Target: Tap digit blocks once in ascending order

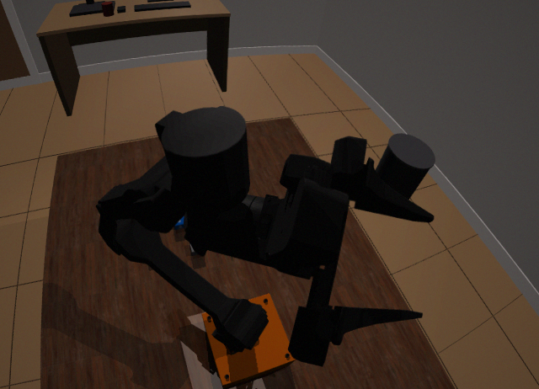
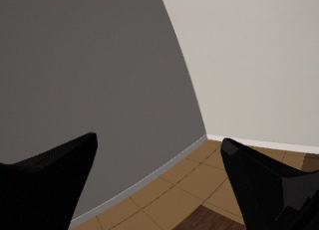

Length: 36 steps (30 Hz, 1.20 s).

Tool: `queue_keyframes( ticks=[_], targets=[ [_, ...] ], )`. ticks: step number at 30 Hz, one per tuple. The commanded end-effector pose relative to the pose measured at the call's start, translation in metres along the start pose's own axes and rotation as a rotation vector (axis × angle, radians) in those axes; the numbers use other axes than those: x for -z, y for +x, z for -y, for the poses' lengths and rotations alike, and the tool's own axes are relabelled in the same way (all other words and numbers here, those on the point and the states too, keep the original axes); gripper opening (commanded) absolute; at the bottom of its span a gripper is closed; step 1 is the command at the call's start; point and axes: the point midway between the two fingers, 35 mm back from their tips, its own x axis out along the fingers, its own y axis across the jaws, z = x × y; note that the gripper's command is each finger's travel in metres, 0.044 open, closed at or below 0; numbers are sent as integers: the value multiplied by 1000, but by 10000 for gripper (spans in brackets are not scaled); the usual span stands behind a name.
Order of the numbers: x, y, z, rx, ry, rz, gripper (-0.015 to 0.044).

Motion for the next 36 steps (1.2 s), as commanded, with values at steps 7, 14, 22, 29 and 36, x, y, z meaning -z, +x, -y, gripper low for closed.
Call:
queue_keyframes(
  ticks=[7, 14, 22, 29, 36],
  targets=[
    [47, 41, -21, -169, -52, -275, 400],
    [124, 62, -72, -418, -203, -608, 400],
    [220, 29, -140, -744, -484, -936, 400],
    [295, -45, -179, -1048, -815, -1149, 400],
    [354, -138, -183, -1352, -1223, -1272, 400]
  ],
)
